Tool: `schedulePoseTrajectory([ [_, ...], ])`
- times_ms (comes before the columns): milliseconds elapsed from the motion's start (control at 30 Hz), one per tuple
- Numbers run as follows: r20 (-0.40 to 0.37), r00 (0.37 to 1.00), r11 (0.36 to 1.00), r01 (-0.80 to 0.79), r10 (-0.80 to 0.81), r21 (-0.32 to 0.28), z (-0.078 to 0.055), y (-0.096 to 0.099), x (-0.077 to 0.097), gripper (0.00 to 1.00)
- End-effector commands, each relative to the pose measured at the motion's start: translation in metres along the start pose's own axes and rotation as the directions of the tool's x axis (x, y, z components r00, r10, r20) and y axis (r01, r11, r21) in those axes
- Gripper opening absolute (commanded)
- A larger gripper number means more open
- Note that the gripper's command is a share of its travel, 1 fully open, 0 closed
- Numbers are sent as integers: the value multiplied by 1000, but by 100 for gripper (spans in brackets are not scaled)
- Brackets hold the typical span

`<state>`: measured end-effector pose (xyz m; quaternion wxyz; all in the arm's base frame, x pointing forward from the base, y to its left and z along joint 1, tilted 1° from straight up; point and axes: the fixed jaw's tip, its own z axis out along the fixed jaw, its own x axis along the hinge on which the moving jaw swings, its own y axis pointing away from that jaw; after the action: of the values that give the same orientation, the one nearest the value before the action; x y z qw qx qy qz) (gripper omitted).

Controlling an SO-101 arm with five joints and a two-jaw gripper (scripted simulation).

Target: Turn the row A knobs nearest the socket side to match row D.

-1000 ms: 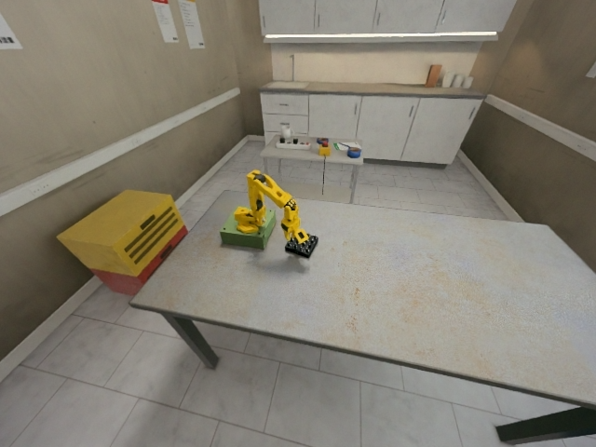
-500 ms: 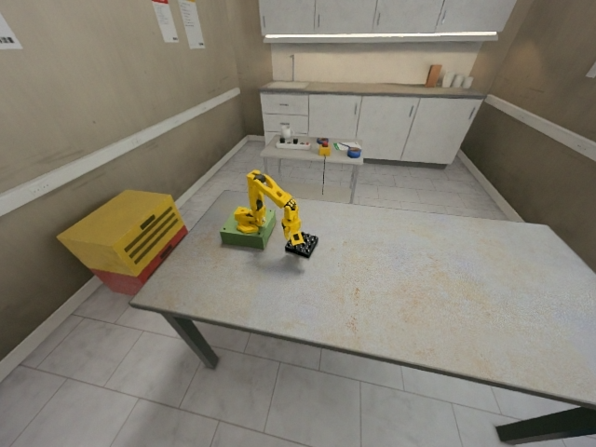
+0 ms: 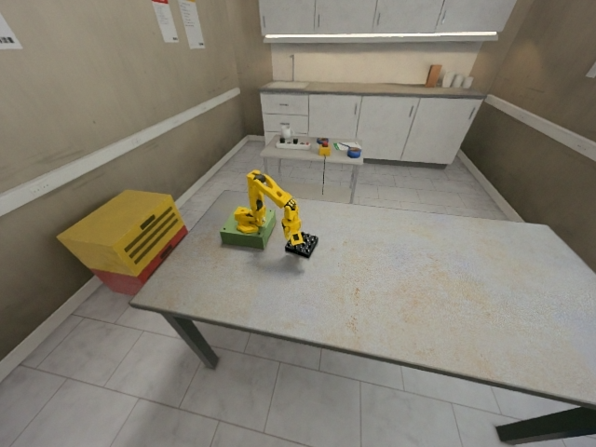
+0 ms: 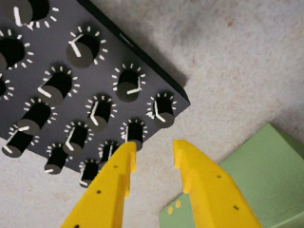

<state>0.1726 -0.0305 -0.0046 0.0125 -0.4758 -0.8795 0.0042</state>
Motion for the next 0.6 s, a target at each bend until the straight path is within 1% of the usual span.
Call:
schedulePoseTrajectory([
  [0, 12, 1000, 1000, -9, 10, -13, -2, 3, -4, 10],
  [567, 12, 1000, 1000, -9, 10, -13, -2, 12, -12, 10],
])
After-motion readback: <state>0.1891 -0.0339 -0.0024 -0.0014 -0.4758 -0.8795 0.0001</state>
